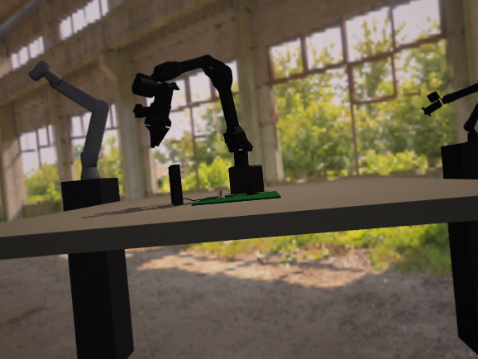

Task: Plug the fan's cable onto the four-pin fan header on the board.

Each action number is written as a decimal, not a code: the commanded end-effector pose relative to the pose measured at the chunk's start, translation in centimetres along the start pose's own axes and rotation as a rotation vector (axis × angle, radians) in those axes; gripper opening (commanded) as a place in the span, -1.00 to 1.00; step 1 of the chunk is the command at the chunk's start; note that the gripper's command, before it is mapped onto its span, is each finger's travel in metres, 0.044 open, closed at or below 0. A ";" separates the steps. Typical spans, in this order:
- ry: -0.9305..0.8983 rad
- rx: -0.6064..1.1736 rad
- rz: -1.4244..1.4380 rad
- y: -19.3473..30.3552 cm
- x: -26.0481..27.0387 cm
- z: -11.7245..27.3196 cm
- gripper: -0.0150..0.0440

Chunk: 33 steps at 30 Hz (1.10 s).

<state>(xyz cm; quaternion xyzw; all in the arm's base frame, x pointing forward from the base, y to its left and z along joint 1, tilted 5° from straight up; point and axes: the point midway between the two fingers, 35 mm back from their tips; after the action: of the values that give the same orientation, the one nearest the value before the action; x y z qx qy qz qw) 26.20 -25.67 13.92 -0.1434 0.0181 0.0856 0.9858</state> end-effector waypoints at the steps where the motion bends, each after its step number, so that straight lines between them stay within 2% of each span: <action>1: -0.052 0.084 0.198 5.3 3.7 0.2 1.00; 8: -0.138 0.247 0.585 17.0 8.5 1.4 1.00; 15: -0.179 0.410 0.956 28.7 8.7 3.0 1.00; 21: -0.180 0.426 0.990 29.8 8.6 2.9 1.00; 27: -0.180 0.426 0.990 31.5 9.5 -2.3 1.00; 33: -0.180 0.426 0.990 31.6 9.5 -2.7 1.00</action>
<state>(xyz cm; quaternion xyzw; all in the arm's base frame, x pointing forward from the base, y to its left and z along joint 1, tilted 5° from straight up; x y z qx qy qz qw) 29.92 4.82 2.21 0.0919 0.0201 0.5446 0.8334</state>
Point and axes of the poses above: the point midway between the two fingers, 35 mm back from their tips, its own z axis back along the fingers, its own x axis across the jaws, y = z × x
